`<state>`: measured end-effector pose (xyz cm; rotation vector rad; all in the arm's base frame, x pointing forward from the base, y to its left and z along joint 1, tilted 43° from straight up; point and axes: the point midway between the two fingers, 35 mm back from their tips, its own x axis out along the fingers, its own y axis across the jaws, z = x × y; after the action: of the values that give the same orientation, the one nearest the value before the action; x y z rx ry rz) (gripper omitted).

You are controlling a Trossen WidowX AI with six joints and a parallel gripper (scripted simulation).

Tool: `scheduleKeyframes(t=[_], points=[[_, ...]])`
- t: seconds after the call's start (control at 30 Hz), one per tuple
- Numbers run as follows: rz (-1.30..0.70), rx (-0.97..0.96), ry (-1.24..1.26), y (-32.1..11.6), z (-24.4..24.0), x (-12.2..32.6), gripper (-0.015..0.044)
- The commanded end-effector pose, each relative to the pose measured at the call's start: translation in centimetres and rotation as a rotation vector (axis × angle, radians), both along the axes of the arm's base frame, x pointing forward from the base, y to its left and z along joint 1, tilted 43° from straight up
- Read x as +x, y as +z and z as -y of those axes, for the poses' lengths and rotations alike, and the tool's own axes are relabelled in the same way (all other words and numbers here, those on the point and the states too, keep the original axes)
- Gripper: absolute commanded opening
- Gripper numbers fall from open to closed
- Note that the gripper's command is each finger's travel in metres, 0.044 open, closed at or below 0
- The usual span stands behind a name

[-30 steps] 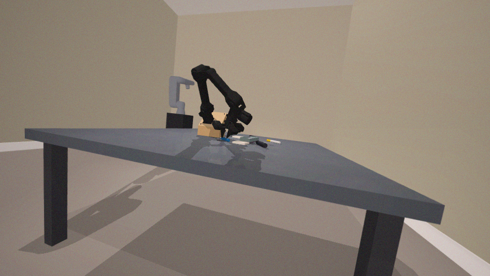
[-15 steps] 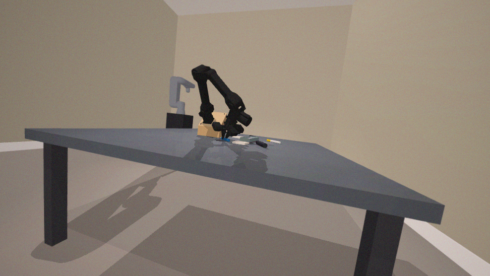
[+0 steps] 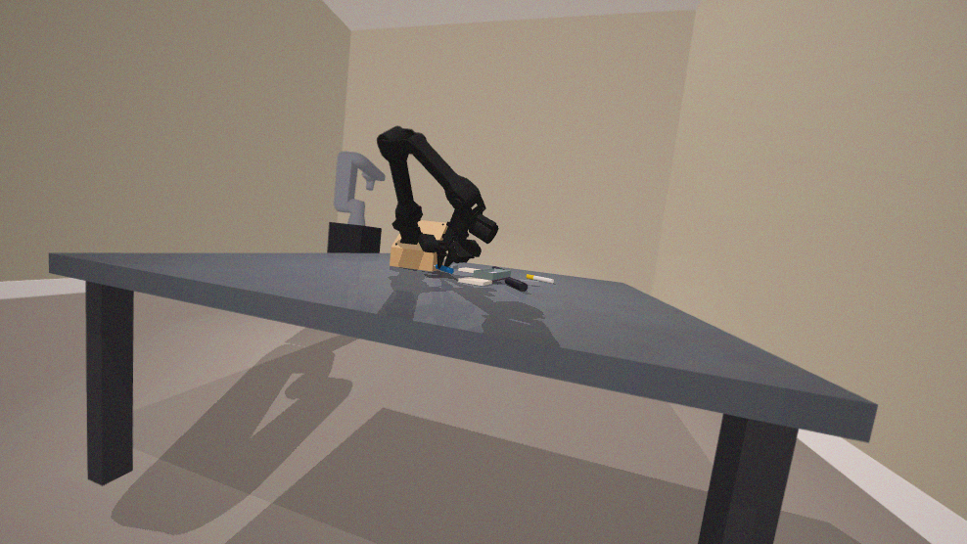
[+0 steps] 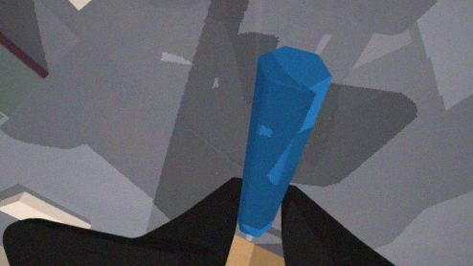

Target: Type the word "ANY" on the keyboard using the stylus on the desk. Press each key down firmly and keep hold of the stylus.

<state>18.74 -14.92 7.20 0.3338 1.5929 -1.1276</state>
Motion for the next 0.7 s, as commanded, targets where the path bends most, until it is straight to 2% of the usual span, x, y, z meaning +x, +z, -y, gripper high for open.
scheduleKeyframes(t=[0.0, 0.27, 0.67], points=[[0.019, -0.004, 0.004, 1.8, -1.4, 0.4, 0.0000], [0.023, 0.003, 0.031, 2.0, -2.0, 0.3, 0.0000], [0.212, 0.083, 0.437, -0.3, -4.0, 3.1, 0.0000]])
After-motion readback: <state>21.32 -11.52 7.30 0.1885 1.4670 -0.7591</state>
